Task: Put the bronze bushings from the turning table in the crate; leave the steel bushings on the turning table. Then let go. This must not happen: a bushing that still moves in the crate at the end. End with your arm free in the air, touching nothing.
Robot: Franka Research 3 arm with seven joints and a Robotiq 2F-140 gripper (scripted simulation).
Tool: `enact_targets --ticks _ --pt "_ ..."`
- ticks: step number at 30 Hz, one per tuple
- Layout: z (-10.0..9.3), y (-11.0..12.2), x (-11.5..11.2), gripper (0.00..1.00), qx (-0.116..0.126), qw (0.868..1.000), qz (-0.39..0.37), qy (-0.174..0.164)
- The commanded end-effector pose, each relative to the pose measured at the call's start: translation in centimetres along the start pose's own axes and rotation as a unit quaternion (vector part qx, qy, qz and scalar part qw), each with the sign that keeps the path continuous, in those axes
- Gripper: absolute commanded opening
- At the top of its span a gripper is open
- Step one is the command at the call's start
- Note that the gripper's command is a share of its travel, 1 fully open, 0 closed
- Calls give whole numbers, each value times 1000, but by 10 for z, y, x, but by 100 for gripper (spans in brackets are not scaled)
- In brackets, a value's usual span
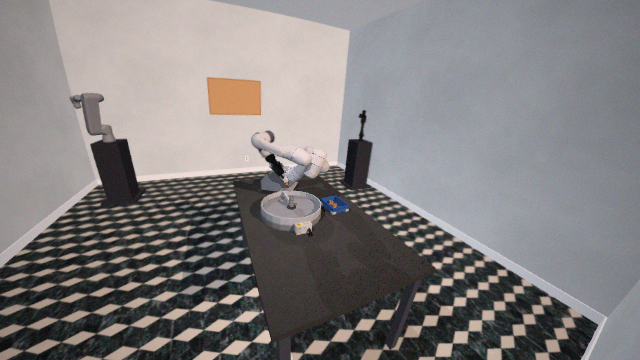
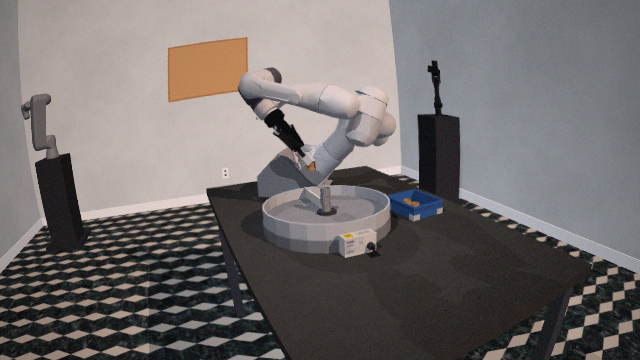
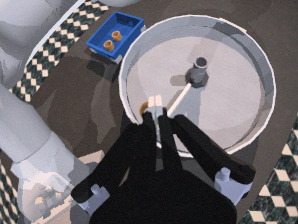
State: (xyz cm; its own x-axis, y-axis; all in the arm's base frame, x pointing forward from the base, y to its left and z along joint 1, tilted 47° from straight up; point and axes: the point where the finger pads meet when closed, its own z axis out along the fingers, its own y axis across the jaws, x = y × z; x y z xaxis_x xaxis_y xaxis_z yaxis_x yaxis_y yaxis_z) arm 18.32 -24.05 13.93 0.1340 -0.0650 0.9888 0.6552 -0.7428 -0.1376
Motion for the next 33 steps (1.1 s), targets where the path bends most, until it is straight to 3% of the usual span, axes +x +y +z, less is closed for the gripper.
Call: enact_targets --ticks 1,4,19,21,33 --pt "11 -4 15 0 1 1000 9 -2" --pt "15 -5 20 0 1 1000 9 -2" --pt "79 -21 95 0 1 1000 9 -2" --pt "79 -21 95 0 1 1000 9 -2" --pt "125 -33 149 0 1 1000 9 -2"
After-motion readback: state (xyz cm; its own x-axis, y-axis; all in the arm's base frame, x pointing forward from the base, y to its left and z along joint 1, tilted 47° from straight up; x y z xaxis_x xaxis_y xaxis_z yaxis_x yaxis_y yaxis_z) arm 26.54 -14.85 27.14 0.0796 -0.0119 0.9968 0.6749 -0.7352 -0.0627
